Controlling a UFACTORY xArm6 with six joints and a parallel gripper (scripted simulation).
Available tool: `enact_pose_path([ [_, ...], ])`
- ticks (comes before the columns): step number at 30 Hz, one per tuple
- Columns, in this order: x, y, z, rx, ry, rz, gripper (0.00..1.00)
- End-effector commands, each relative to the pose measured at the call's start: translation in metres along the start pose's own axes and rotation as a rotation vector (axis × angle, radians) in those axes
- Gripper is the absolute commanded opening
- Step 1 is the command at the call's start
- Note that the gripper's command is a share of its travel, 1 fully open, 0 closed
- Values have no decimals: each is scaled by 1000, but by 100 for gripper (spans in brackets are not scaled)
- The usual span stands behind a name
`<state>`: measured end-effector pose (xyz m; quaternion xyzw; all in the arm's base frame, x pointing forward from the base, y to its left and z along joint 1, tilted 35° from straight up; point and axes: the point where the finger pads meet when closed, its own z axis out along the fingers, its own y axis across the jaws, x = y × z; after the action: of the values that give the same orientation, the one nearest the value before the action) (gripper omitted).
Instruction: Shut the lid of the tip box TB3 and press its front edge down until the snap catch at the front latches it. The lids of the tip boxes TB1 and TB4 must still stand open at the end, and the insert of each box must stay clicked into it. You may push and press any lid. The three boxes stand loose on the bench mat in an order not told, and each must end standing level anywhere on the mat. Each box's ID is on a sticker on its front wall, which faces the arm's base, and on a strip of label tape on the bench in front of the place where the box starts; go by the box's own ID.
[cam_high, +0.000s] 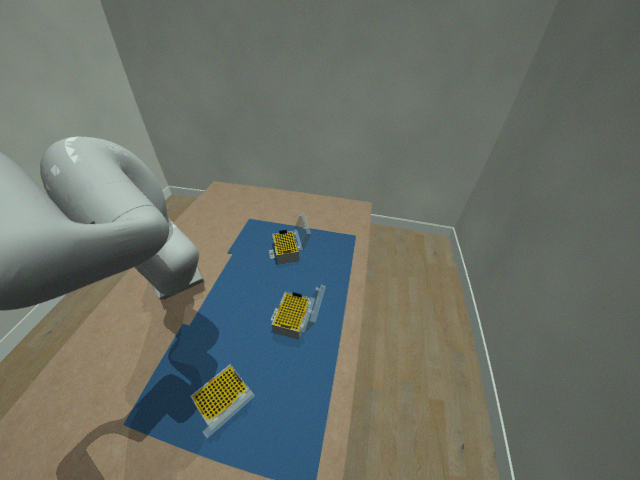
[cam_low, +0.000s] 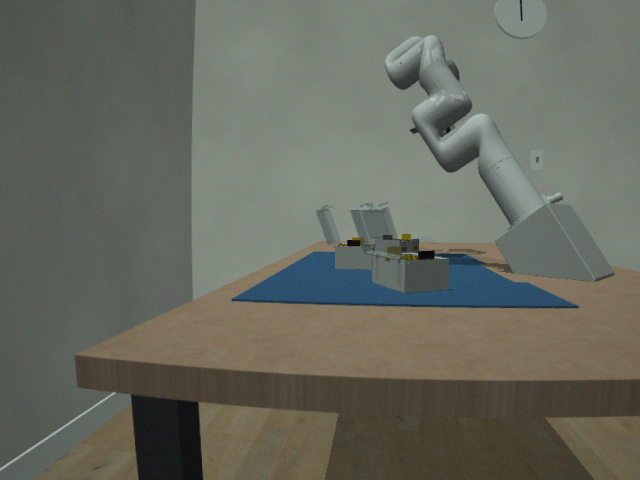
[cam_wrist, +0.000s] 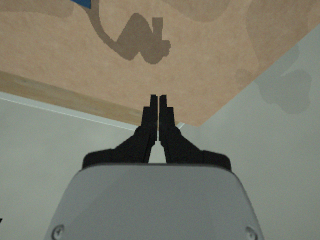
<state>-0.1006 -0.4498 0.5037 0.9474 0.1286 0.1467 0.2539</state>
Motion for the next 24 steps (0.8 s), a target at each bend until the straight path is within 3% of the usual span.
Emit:
enact_pose_path([
  [1, 7, -4, -3, -9, -4, -22, 0],
  [24, 64, -56, -5, -9, 4, -332, 0],
])
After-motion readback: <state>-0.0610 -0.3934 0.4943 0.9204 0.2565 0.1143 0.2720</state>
